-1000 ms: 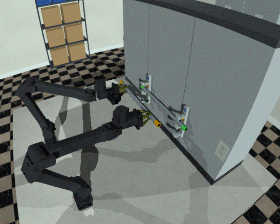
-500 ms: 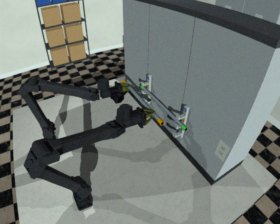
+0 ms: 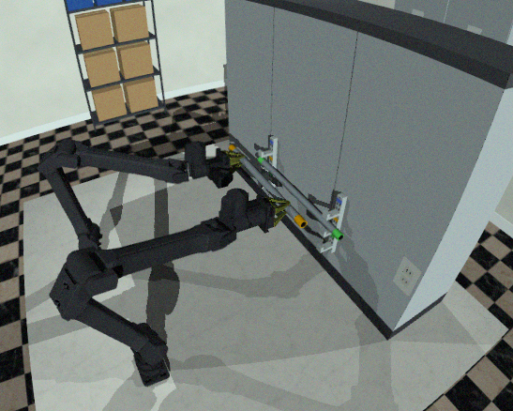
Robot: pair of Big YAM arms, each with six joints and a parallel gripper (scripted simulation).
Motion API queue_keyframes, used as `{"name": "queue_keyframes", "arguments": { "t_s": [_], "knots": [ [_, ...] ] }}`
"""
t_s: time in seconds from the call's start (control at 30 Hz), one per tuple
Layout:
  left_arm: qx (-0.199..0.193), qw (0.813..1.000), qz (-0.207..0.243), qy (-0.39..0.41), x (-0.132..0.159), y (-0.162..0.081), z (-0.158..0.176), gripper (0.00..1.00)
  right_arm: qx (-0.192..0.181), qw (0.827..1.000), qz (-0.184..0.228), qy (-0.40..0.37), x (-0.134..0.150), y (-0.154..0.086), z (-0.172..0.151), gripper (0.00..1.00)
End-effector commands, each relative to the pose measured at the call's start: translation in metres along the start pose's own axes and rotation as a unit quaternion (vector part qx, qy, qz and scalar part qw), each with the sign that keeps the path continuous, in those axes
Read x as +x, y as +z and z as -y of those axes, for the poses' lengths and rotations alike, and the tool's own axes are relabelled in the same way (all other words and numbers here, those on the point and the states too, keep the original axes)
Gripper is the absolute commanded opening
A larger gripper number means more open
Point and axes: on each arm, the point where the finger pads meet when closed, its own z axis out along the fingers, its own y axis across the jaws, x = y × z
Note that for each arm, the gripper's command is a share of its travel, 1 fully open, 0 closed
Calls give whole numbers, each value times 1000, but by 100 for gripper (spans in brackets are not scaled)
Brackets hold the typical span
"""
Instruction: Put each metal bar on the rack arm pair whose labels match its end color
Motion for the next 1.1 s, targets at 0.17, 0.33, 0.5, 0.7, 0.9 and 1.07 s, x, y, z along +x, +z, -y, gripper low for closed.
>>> {"name": "queue_keyframes", "arguments": {
  "t_s": [0.17, 0.33, 0.5, 0.7, 0.9, 1.07],
  "knots": [
    [-38, 999, -6, -7, 6, 26, -49, 0, 52, 999, -4, 15, 2, 25, 57, 0],
    [-38, 999, -6, -7, 6, 31, -49, 0, 52, 999, -4, 15, 2, 30, 58, 0],
    [-38, 999, -6, -7, 6, 39, -49, 0, 52, 999, -4, 15, 2, 38, 58, 0],
    [-38, 999, -6, -7, 6, 49, -50, 0, 52, 999, -4, 15, 2, 48, 59, 0],
    [-38, 999, -6, -7, 6, 56, -50, 0, 52, 999, -4, 15, 2, 55, 59, 0],
    [-38, 999, -6, -7, 6, 64, -50, 0, 52, 999, -4, 15, 2, 63, 60, 0]
  ]
}}
